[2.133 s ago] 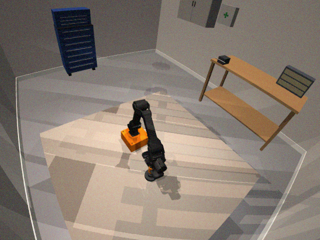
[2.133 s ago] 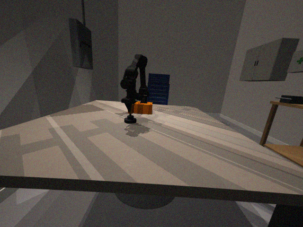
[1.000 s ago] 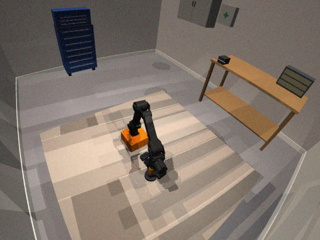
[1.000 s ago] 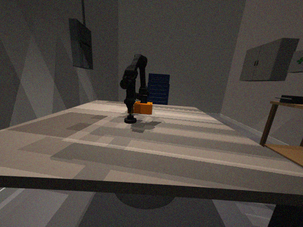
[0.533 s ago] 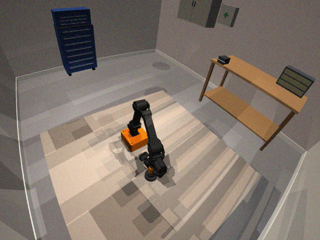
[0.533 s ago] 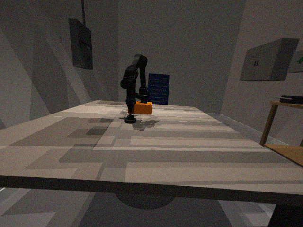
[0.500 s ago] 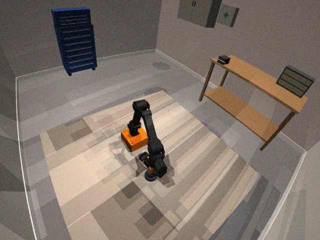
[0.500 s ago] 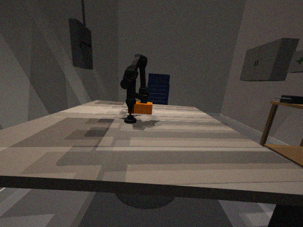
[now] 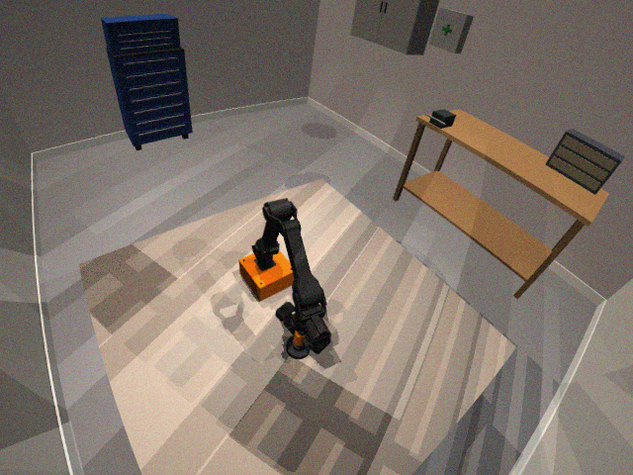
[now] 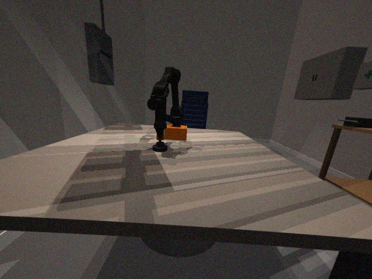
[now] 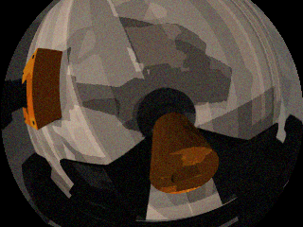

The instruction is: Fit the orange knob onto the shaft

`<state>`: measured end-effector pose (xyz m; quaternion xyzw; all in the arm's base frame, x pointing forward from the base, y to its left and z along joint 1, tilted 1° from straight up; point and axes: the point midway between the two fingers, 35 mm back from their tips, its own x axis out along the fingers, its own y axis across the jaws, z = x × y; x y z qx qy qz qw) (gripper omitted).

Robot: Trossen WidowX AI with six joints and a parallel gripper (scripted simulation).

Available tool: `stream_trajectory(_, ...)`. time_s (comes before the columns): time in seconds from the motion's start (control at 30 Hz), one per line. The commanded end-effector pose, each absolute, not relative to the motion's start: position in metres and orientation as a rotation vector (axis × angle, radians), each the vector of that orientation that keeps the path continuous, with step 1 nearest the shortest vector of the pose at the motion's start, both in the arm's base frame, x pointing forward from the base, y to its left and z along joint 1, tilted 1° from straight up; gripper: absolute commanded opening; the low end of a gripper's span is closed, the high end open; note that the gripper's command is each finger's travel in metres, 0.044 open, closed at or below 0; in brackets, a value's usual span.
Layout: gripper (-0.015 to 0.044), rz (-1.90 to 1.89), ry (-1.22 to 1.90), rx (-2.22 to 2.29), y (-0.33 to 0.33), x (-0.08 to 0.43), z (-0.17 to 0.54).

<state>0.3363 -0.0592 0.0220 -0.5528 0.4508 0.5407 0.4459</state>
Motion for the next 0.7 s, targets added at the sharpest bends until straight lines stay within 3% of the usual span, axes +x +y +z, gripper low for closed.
stream_trajectory(0.0,0.0,1.339,1.115,-1.374,-0.0595,0.3363,0.0217)
stream_trajectory(0.67,0.0,1.339,1.115,-1.374,-0.0583,0.3312,0.0256)
